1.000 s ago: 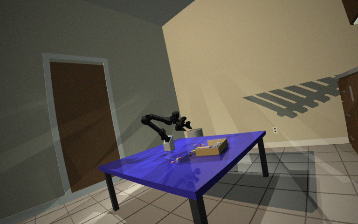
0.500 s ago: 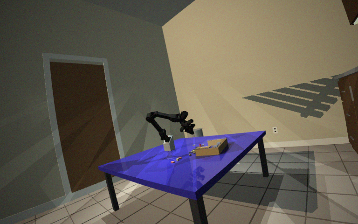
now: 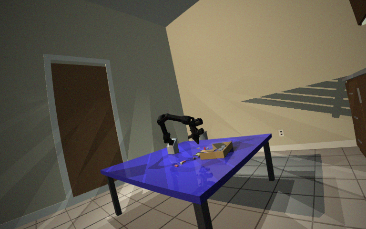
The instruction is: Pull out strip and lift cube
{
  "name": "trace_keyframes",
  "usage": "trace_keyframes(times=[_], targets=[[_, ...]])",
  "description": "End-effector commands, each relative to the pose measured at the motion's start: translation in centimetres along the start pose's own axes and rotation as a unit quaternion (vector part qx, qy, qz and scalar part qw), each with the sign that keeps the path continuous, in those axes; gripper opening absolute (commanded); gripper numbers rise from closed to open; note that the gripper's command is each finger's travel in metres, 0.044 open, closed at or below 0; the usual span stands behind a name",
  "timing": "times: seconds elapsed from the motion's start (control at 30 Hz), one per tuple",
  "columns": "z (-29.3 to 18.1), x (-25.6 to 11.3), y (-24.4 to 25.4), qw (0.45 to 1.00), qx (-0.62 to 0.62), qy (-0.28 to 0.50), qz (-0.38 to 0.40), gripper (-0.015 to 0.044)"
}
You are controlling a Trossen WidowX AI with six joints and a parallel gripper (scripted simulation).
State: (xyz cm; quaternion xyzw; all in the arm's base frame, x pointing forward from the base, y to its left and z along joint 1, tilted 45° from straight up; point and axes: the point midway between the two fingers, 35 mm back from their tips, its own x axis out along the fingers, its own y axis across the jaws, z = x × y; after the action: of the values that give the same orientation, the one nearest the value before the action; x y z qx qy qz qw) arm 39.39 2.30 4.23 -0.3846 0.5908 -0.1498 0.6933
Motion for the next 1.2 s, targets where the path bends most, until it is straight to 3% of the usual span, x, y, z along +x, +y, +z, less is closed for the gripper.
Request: trace_keyframes(times=[0.0, 1.17], targets=[[-0.7, 1.6, -0.9, 0.997, -0.013, 0.079, 0.015, 0.0000], [-1.4, 6.3, -0.7, 0.997, -0.013, 0.079, 0.015, 0.0000]])
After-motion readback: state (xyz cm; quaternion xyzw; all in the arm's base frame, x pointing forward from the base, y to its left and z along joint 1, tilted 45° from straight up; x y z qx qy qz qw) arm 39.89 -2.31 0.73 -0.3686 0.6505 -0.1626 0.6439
